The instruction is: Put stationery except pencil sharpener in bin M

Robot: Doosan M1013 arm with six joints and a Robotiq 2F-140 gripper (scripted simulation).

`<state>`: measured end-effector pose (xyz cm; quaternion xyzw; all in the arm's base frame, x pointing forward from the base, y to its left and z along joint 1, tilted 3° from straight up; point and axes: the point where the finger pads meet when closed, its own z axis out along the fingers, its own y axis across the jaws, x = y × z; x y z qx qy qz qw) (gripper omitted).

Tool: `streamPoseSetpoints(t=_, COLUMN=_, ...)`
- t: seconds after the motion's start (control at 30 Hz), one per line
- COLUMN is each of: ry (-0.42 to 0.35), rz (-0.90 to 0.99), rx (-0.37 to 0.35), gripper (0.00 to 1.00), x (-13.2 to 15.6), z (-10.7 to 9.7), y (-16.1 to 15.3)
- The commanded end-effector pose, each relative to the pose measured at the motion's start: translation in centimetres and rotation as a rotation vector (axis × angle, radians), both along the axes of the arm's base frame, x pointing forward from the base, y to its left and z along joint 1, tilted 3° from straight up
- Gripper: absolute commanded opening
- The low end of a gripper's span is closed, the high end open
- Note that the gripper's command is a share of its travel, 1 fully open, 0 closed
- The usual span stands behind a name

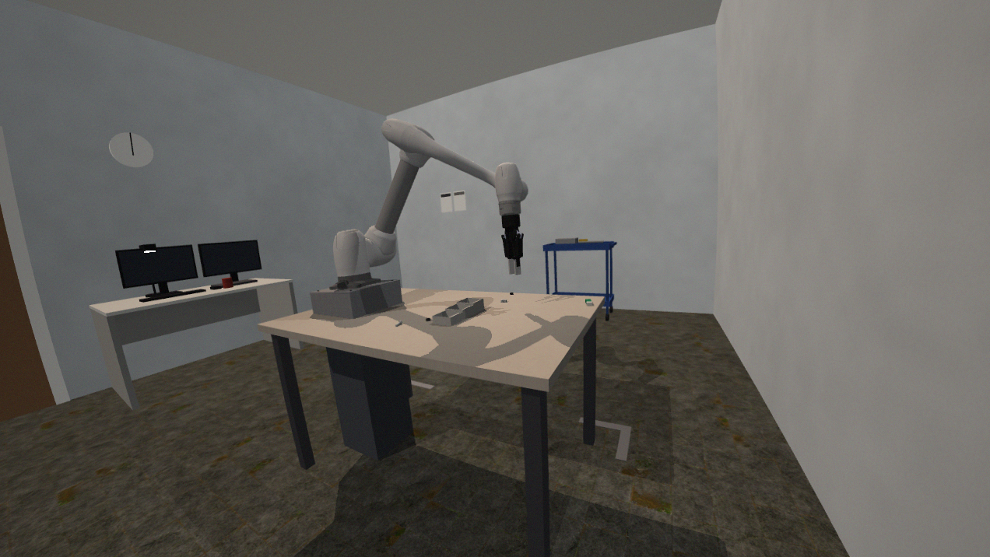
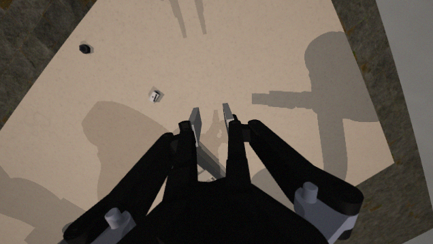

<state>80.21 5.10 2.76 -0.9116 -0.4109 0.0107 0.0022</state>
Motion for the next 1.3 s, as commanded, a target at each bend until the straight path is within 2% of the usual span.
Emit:
streamPoseSetpoints(t=0.0, ry=0.007, rz=0.157, rx=0.008, gripper=0.31, x=3.8, z=-1.3, y=1.1)
streamPoseSetpoints(t=0.07, ry=0.007, rz=0.157, rx=0.008, gripper=0.31, x=3.8, z=-1.3, y=1.1)
streamPoseSetpoints(t=0.1, ry=0.005, rz=0.236, rx=0.01, gripper=0.31, x=4.5, z=-1.5, y=1.3)
streamPoseSetpoints(t=0.57, ry=0.006, rz=0.663, rx=0.021, gripper=0.31, x=15.3, z=-4.5, y=4.5)
streamPoseSetpoints(t=0.63, ry=0.006, rz=0.663, rx=0.021, gripper=0.31, x=15.3, z=-4.5, y=4.5)
streamPoseSetpoints(t=0.67, ry=0.011, rz=0.742, rx=0.026, gripper=0.31, x=16.1, z=-4.8, y=4.7)
streamPoseSetpoints(t=0.8, ry=0.026, rz=0.847, rx=0.038, gripper=0.31, x=19.2, z=-5.6, y=5.6)
streamPoseSetpoints(t=1.13, ry=0.026, rz=0.847, rx=0.038, gripper=0.31, x=26.9, z=-7.8, y=7.9)
streamPoseSetpoints(t=1.2, ry=0.026, rz=0.847, rx=0.038, gripper=0.31, x=26.9, z=-7.8, y=7.9)
streamPoseSetpoints(t=1.27, ry=0.026, rz=0.847, rx=0.038, gripper=0.31, x=28.5, z=-8.2, y=8.3)
